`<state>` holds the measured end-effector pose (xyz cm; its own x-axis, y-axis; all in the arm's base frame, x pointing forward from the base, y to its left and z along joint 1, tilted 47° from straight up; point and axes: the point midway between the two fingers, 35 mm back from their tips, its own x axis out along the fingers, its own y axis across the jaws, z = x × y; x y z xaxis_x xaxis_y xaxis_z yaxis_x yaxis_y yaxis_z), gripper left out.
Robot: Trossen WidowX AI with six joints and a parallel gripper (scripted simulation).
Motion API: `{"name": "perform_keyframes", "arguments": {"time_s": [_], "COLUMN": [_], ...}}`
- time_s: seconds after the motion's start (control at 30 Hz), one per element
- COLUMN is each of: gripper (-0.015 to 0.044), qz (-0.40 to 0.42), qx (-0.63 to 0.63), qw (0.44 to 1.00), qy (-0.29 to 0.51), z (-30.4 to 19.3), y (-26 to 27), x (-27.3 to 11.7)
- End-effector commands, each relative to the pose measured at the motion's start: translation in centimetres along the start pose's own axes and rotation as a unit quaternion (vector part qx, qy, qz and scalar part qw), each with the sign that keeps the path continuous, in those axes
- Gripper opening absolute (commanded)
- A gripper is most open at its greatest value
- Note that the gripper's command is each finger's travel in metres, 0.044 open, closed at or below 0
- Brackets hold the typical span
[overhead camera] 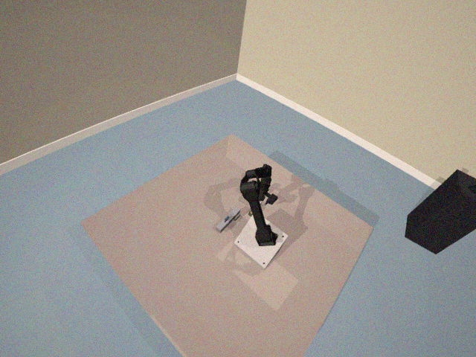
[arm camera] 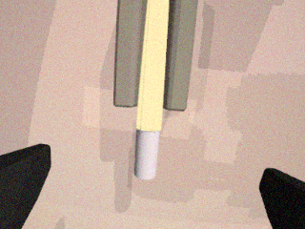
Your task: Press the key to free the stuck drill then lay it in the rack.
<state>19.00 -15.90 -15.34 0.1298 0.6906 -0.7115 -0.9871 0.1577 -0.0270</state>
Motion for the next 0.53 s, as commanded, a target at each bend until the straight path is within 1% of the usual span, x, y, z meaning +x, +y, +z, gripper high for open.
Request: {"name": "perform_keyframes", "arguments": {"time_s": [0.0,0.23,0.5], "gripper": [0.044,0.044,0.044], "qz": [0.004,-0.001,-0.039], "qx": [0.016,0.04,0.058], "qw": [0.999,0.994,0.987], "qy": [0.033,0.099,0.145], "z": [1.3,5.3,12.4], "y": [-2.6,-8.5,-14.4], "x": [-0.4,-0.6,0.0]}}
